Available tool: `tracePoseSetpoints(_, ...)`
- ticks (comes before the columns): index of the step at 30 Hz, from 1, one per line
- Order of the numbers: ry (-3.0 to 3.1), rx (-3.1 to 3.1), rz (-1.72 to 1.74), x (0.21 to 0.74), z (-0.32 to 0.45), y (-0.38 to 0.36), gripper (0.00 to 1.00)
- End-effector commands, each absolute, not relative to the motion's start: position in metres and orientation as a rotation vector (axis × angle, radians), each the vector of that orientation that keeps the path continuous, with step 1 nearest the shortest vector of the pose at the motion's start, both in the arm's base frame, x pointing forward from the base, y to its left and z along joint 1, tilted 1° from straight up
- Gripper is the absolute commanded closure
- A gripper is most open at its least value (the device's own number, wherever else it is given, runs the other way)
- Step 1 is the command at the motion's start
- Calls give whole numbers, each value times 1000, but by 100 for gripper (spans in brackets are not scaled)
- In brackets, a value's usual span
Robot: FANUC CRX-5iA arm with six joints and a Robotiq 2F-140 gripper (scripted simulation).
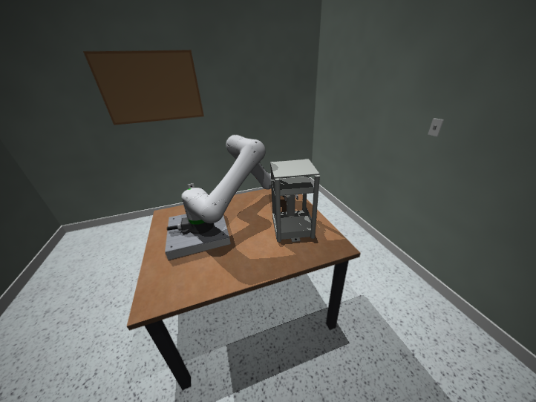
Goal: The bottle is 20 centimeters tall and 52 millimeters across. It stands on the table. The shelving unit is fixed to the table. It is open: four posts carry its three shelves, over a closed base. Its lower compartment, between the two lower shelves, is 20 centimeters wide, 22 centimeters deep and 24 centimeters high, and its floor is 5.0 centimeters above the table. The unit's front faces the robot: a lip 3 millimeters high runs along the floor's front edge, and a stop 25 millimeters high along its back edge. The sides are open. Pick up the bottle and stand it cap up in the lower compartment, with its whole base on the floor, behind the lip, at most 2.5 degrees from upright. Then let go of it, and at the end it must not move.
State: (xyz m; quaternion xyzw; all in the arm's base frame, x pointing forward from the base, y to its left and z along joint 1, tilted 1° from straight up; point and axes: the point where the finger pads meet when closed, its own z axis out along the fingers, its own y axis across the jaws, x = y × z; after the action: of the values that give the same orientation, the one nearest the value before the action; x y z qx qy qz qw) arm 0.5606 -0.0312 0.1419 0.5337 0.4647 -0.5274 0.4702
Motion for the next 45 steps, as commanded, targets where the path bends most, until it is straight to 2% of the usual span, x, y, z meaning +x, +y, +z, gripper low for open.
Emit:
tracePoseSetpoints(1, 1138, 1308, -1292, 561, 142, -30, 57)
tracePoseSetpoints(45, 1138, 1308, -1292, 565, 142, 6, 57)
